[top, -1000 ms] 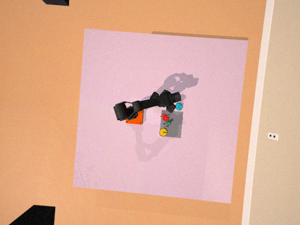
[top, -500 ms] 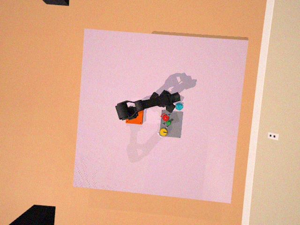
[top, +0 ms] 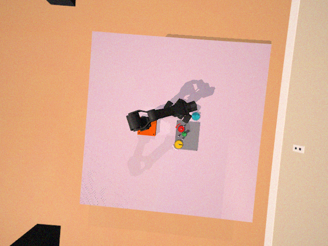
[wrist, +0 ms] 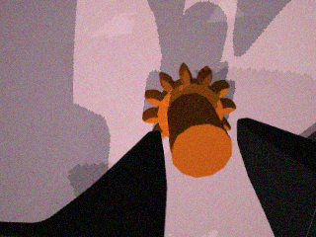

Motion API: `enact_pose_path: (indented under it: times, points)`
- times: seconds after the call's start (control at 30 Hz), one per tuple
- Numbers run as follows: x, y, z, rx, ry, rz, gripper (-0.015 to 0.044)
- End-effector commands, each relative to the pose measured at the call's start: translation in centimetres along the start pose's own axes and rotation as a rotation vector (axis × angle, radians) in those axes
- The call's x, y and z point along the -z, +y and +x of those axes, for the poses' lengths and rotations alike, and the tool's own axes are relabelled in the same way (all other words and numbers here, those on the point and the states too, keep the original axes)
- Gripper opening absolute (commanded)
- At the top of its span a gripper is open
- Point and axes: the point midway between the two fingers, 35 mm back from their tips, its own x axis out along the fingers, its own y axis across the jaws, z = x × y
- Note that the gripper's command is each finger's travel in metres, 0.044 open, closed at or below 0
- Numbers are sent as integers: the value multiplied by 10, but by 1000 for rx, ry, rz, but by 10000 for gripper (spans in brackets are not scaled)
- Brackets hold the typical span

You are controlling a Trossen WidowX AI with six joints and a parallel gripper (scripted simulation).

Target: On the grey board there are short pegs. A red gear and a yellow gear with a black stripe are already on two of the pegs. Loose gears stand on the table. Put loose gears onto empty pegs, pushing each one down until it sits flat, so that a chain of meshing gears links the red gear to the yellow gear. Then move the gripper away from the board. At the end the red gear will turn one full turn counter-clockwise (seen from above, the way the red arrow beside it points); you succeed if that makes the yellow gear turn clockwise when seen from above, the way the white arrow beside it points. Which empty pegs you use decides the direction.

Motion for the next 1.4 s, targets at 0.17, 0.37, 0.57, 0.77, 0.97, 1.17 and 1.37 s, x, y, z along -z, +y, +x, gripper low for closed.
enact_pose_path:
  times: [0.17,0.37,0.57,0.77,0.97,1.17,1.37]
  points:
    - [-1,1,0,-4,-3,3,6]
    - [-1,0,-3,-4,-3,3,0]
    - [-3,-3,-16,-4,-3,3,0]
    - [-5,-5,-29,-4,-4,3,0]
    - [-6,-6,-43,-3,-4,3,0]
    - [-7,-8,-56,-3,-4,3,0]
    - [-7,-8,-70,-3,-4,3,0]
